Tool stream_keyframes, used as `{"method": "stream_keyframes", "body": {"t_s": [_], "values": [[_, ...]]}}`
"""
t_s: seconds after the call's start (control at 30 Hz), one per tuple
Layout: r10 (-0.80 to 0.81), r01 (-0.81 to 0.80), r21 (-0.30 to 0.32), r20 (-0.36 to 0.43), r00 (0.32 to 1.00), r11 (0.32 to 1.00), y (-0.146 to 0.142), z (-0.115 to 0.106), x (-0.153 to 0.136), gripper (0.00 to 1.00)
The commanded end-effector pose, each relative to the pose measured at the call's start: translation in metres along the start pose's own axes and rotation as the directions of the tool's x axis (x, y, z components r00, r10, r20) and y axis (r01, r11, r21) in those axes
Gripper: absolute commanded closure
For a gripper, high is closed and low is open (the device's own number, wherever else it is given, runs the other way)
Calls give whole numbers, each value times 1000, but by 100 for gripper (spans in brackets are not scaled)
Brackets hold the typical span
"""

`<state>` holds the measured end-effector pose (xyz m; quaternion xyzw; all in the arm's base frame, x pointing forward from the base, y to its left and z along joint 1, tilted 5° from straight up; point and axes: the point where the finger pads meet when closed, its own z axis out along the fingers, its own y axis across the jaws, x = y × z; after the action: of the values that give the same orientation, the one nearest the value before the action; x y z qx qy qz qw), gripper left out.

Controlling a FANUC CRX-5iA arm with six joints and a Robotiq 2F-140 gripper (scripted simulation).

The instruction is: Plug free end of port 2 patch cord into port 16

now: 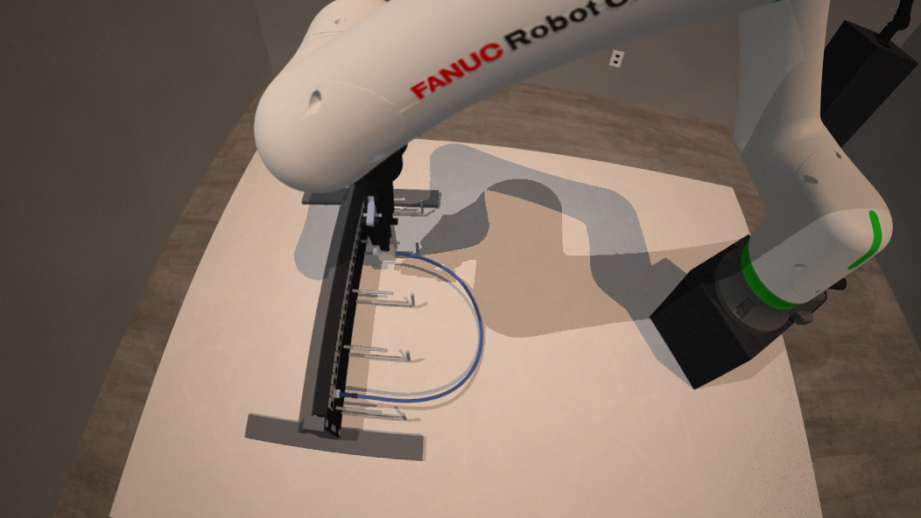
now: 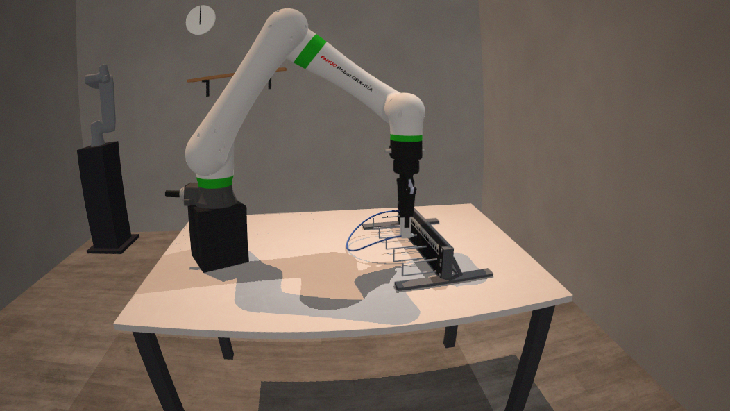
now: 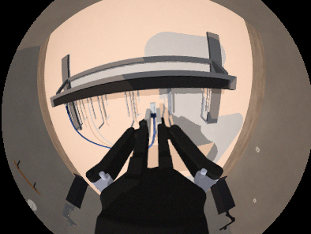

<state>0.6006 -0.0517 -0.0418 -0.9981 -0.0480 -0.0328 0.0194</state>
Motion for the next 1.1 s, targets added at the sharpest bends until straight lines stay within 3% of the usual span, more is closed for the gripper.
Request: {"method": "stream_keyframes", "body": {"t_s": [0.0, 1.07], "values": [[0, 0, 0, 0, 1000, 1000, 0, 0, 0, 100], [0, 0, 0, -1, 1000, 1000, 0, 0, 25, 100]]}}
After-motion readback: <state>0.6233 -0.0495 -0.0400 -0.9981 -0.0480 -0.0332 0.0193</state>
